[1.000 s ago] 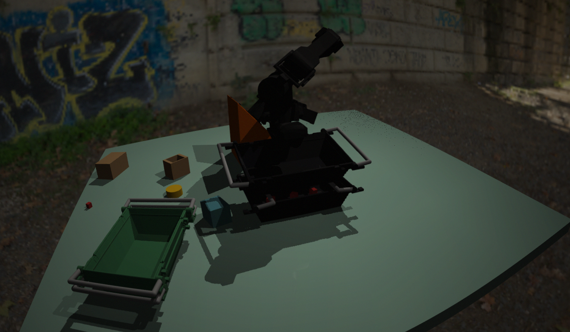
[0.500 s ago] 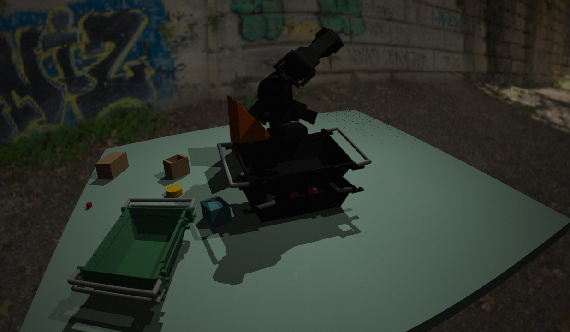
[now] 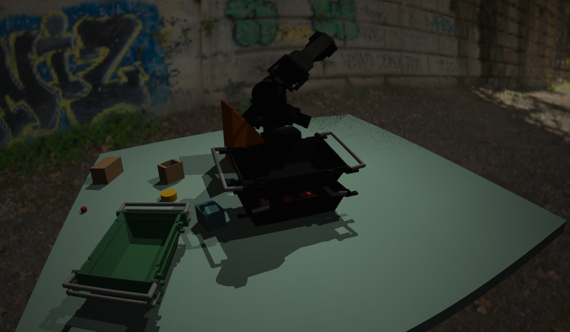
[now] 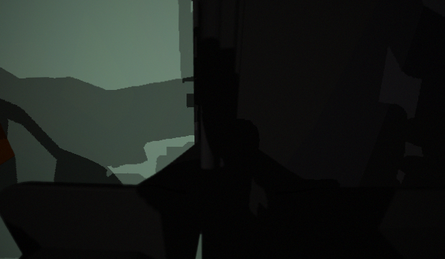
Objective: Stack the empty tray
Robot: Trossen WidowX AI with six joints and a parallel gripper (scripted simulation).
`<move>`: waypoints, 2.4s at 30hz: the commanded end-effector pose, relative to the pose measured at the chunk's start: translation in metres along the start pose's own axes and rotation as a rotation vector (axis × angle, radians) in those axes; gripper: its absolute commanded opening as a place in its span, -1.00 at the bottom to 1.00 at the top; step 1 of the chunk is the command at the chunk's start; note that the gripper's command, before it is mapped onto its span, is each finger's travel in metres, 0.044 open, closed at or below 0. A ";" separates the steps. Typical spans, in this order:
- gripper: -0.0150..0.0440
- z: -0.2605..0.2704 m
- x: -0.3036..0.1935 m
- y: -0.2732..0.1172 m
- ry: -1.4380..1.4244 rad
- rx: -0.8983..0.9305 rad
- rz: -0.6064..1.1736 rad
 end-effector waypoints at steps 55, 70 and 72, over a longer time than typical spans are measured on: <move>-0.49 0.004 0.003 0.013 -0.001 0.022 0.004; -0.49 0.004 0.003 0.013 -0.001 0.022 0.004; -0.49 0.004 0.003 0.013 -0.001 0.022 0.004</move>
Point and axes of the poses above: the point midway between the two fingers, 35 mm back from their tips, its own y axis out along the fingers, its own z axis across the jaws, x = y × z, the point moved 9 cm from there along -y, back along the fingers, and after that the axes turned 11 degrees about y, right-handed, at the moved point
